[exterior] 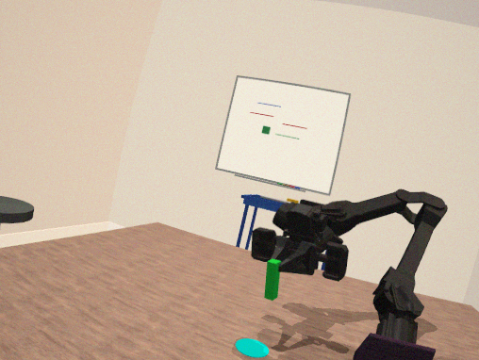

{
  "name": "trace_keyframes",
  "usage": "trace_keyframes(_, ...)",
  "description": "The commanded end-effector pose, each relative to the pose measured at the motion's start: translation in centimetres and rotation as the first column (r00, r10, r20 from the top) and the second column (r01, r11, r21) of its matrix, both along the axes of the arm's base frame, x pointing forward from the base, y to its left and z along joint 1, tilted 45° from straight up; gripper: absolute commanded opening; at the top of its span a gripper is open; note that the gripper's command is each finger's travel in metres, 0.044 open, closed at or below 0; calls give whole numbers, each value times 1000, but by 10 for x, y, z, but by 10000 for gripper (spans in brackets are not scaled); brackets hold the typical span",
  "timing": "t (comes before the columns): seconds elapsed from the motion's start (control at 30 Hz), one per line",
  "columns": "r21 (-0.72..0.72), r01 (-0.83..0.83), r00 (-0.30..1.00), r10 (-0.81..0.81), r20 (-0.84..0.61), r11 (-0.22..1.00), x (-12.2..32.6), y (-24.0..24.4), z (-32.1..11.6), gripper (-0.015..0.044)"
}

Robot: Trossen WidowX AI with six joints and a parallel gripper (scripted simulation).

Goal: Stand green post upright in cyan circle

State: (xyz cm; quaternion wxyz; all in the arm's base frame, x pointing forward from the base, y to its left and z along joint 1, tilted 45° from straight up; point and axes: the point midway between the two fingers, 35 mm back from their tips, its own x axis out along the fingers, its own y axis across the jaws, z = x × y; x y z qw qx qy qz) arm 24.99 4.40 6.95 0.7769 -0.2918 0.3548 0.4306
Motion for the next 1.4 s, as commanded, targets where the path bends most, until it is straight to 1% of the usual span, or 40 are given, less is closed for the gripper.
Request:
trace_keyframes(0.0, 13, -11, 1000, 11, 26, 1000, -1, 0, 1, 23)
trace_keyframes(0.53, 43, -46, 989, 40, 144, 998, -2, -2, 7, 23)
trace_keyframes(1.1, 43, -47, 989, 40, 145, 998, -2, -2, 7, 23)
trace_keyframes(1.37, 34, -38, 991, 33, 132, 999, -3, -24, -13, 23)
